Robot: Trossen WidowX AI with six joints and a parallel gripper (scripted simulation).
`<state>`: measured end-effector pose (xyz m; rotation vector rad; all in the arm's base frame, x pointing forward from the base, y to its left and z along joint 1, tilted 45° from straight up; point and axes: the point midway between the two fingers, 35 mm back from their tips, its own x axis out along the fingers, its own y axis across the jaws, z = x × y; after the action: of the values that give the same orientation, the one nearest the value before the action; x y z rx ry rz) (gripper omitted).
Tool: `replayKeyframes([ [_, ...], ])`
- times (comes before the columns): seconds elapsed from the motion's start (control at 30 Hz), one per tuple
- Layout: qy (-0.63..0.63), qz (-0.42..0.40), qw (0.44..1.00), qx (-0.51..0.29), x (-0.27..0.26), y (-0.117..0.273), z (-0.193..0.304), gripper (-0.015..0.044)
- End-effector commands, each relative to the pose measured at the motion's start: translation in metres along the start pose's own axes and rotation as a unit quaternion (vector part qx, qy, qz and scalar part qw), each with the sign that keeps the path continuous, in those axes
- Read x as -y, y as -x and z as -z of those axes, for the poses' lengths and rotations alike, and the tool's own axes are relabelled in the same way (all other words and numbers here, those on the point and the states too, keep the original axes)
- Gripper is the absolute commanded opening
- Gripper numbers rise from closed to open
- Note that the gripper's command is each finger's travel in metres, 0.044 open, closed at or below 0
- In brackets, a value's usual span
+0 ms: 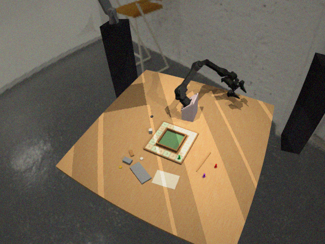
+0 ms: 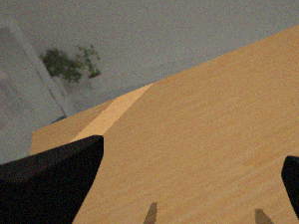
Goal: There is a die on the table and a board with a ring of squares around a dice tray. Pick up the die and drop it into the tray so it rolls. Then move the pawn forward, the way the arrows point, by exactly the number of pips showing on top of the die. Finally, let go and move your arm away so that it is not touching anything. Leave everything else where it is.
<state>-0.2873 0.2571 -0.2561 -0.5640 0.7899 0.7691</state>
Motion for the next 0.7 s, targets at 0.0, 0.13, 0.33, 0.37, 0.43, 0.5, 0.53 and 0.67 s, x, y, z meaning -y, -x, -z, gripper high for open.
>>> replayKeyframes([
  [0.0, 0.0, 0.001, 1.0, -0.001, 0.0, 0.0, -0.001, 0.0374],
  [0.13, -0.004, 0.019, 1.0, -0.018, 0.003, -0.007, -0.034, 0.0275],
  [0.33, -0.014, 0.058, 0.996, -0.06, 0.022, -0.025, -0.114, 0.0275],
  [0.37, -0.015, 0.065, 0.996, -0.064, 0.028, -0.03, -0.131, 0.0275],
  [0.43, -0.017, 0.079, 0.994, -0.071, 0.042, -0.04, -0.166, 0.0275],
  [0.5, -0.019, 0.094, 0.992, -0.079, 0.06, -0.05, -0.199, 0.0275],
  [0.53, -0.02, 0.101, 0.991, -0.083, 0.071, -0.054, -0.215, 0.0275],
  [0.67, -0.025, 0.13, 0.986, -0.101, 0.119, -0.071, -0.272, 0.0275],
])
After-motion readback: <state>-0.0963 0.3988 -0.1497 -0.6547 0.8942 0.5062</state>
